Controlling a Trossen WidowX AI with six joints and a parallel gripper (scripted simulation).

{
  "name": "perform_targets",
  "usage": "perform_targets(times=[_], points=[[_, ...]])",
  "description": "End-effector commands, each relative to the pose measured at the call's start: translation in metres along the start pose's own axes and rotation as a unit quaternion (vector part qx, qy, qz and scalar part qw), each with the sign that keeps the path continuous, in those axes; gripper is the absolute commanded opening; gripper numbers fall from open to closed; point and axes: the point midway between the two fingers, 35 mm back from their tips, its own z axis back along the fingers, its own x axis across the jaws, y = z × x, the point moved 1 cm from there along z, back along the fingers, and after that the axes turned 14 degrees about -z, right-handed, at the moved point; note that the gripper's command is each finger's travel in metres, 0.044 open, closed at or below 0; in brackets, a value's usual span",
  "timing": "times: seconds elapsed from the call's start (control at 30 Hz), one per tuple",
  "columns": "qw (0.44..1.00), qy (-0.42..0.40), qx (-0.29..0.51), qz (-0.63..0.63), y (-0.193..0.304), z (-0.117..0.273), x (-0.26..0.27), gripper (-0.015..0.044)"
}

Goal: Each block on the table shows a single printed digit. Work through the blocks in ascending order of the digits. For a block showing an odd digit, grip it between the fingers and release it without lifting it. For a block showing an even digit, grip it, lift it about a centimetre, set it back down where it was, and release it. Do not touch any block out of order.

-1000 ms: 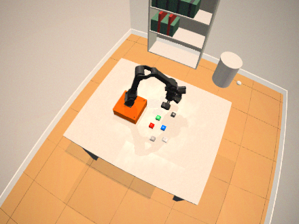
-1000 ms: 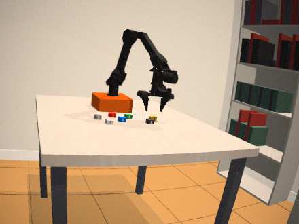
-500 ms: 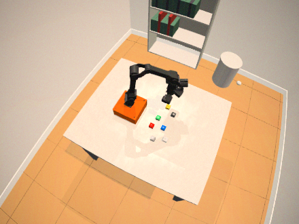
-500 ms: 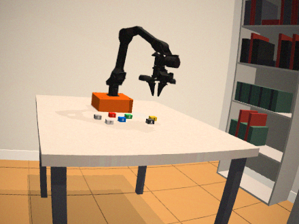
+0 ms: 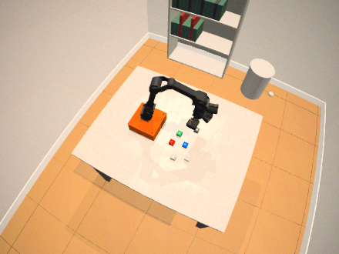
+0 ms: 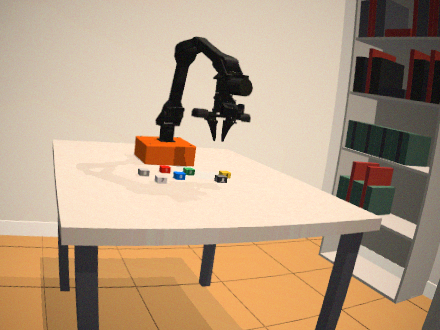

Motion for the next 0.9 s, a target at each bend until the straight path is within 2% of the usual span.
perform_targets(times=[0.0,0.37,0.6,0.67,0.77,0.87], points=[[1.000,0.001,0.004,-0.002,-0.032,-0.001,-0.032,0.0120],[0.999,0.013,-0.002,0.034,-0.107,0.000,-0.159,0.0120],[0.999,0.014,-0.002,0.037,-0.110,0.000,-0.170,0.0120],[0.999,0.014,-0.002,0.037,-0.112,-0.014,-0.171,0.0172],[0.999,0.014,-0.002,0.037,-0.112,-0.068,-0.172,0.0251],[0.999,0.014,-0.002,0.037,-0.110,-0.081,-0.172,0.0330]])
